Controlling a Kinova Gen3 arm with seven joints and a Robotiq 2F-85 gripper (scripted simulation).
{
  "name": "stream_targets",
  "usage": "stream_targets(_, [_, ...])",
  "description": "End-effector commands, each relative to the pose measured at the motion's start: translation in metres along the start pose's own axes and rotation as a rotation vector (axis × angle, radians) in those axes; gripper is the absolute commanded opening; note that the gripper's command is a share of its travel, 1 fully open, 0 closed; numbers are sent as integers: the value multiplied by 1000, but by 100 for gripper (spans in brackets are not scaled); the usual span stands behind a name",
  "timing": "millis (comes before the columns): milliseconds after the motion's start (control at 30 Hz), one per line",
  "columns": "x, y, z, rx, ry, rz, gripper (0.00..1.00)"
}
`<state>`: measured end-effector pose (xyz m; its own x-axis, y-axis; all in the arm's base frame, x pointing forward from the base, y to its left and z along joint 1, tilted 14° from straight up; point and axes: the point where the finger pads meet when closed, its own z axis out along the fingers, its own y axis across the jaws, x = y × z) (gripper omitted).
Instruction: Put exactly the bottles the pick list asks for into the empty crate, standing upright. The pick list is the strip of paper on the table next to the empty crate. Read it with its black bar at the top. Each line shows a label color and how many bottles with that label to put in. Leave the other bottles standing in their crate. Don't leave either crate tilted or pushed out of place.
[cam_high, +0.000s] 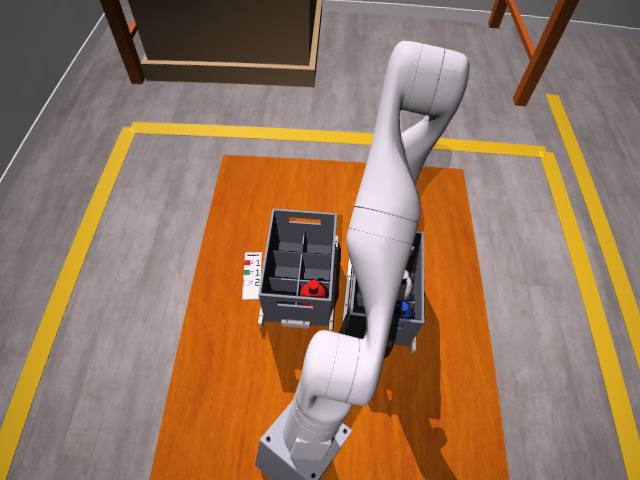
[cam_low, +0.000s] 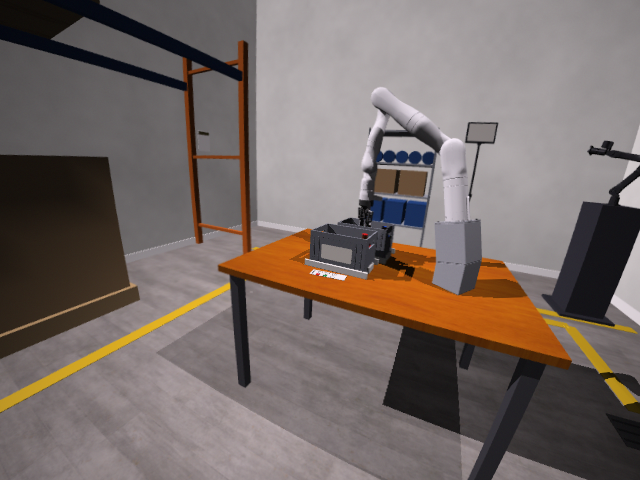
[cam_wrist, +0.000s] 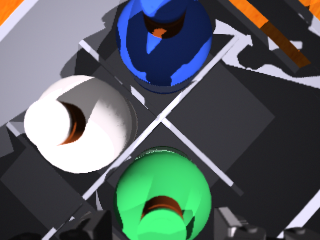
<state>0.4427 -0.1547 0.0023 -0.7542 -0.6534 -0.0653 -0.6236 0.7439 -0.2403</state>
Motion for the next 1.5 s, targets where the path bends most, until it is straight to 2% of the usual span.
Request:
stream_targets(0, [0,0,3,1,-1,0,67])
stream_targets(300, [0,0,15,1,-1,0,67])
stream_targets(700, [0,0,15,1,-1,0,67])
stream_targets(733, [0,0,11,1,-1,0,48])
stream_targets(1467, [0,0,11,1,-1,0,45])
